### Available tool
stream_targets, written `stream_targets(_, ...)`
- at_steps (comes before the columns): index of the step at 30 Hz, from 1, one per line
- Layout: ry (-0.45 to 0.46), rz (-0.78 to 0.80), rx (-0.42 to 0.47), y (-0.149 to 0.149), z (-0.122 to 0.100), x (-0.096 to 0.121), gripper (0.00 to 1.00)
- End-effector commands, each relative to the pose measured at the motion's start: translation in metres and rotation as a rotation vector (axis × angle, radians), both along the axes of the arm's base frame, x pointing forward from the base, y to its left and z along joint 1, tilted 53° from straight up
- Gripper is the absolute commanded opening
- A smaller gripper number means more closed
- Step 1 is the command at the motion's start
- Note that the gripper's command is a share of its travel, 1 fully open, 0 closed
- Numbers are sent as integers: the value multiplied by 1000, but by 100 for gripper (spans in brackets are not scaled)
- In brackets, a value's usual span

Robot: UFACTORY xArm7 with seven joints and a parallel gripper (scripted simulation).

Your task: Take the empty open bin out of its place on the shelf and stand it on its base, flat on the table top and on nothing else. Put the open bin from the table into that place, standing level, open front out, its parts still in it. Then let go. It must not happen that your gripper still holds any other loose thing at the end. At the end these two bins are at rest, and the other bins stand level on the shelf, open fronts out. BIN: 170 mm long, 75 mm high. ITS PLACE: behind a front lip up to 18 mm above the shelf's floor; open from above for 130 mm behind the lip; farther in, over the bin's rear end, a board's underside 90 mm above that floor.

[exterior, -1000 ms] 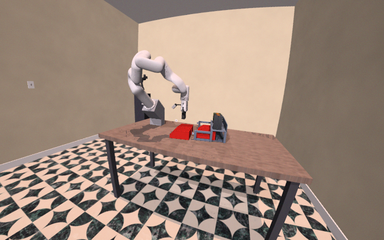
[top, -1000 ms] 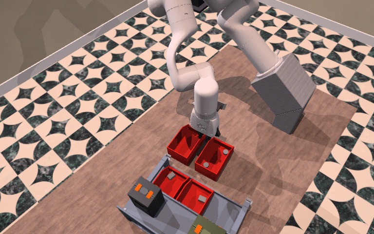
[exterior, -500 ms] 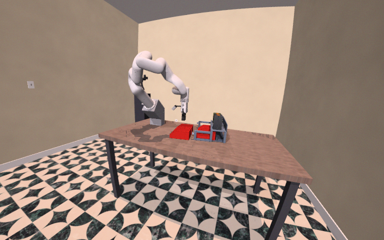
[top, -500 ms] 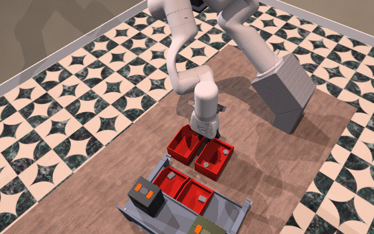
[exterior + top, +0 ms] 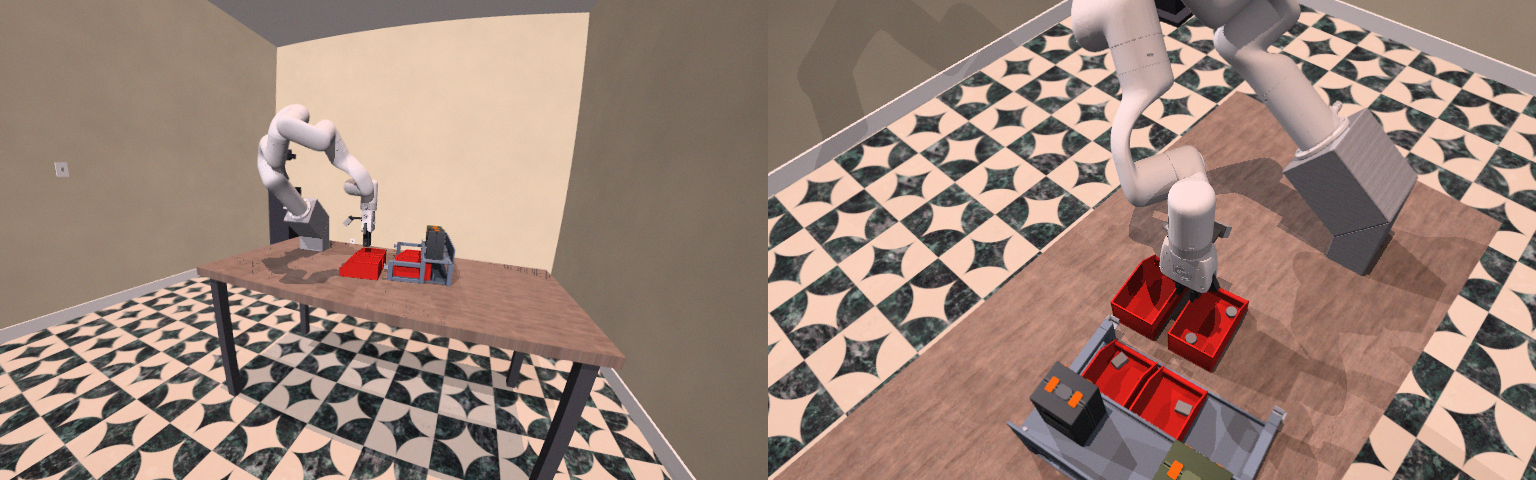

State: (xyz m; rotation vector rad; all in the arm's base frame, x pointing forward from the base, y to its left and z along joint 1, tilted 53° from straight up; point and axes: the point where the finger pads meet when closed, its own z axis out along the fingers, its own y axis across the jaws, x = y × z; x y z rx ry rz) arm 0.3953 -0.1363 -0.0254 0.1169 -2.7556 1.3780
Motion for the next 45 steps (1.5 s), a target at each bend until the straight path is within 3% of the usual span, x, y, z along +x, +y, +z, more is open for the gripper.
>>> stream_targets(1, -2, 4, 2, -3, -4, 2, 26)
stream_targets(13, -2, 4, 2, -17, -15, 1, 26)
stream_targets(45, -2, 4, 2, -19, -17, 2, 26)
